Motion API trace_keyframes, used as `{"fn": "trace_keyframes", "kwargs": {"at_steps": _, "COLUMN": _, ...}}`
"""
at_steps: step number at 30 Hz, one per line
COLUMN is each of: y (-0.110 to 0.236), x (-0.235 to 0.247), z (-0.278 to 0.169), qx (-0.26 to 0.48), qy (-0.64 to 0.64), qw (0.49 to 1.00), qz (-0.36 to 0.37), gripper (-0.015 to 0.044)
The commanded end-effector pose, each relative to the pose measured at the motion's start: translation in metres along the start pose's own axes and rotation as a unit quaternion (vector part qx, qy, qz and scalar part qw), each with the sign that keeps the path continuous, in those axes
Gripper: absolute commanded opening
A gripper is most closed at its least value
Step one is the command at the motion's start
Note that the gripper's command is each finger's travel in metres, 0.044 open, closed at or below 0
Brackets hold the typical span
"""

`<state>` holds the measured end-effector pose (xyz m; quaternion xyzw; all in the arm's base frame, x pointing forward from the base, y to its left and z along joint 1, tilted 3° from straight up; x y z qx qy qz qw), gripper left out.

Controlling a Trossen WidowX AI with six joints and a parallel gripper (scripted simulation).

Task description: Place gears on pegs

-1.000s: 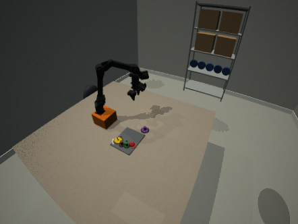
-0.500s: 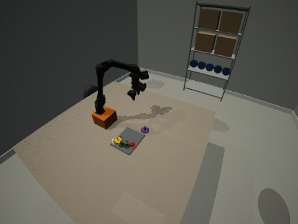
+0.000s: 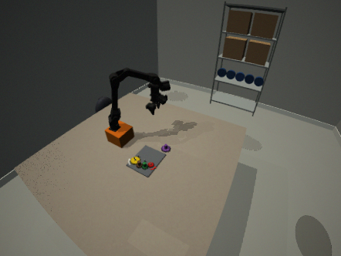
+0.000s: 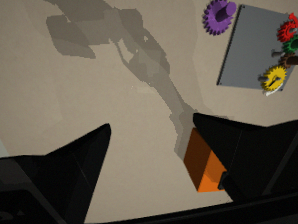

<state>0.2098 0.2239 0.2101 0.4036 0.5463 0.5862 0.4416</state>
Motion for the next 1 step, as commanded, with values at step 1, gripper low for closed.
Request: {"fn": "trace_keyframes", "kwargs": {"at_steps": 1, "y": 0.0, "x": -0.0003, "z": -0.0002, "qx": 0.0, "qy": -0.002, "qw": 1.0, "qz": -0.002, "gripper": 0.044}}
Point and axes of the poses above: the point midway between the two fingers, 35 mm back from their tips, its own y axis back along the fingers, its own x axis across the jaws, z = x × y, the point moved 9 cm from there along y, back along the fingers, and after that the axes turned 12 degrees about y, right-handed, at the moved point
